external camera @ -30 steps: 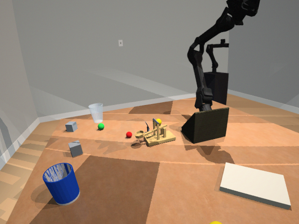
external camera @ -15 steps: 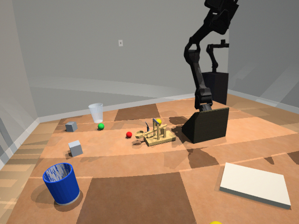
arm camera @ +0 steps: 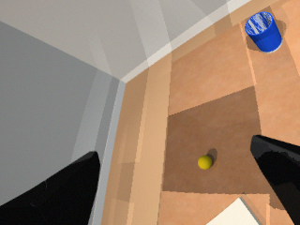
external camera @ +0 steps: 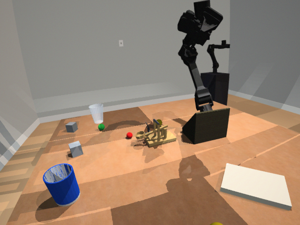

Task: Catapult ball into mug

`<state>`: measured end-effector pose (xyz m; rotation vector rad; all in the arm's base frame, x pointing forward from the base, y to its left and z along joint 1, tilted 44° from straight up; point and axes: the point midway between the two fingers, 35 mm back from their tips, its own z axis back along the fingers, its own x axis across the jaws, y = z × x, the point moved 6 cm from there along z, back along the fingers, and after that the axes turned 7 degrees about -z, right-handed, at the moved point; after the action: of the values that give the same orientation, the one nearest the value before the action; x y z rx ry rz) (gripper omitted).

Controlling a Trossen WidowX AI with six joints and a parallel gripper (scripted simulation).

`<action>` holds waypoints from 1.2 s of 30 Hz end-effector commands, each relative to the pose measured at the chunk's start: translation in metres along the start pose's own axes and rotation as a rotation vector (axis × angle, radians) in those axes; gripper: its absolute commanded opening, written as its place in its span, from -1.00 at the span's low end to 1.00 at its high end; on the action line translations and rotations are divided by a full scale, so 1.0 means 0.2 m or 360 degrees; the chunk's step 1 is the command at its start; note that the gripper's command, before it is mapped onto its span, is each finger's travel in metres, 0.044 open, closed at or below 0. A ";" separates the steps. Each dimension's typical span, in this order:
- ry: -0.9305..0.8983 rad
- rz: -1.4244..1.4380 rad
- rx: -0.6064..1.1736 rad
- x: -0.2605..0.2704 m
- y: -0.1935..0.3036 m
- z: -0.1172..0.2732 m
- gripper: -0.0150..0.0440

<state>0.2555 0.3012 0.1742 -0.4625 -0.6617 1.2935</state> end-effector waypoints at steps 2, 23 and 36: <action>0.0304 0.0078 0.0078 -0.25 -0.05 -0.12 1.00; 0.1253 0.0224 0.0669 -1.14 -0.14 -0.23 1.00; 0.1559 0.0241 0.1086 -1.49 -0.12 -0.11 1.00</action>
<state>0.2545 0.0177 0.1160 -0.5244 0.5728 1.1605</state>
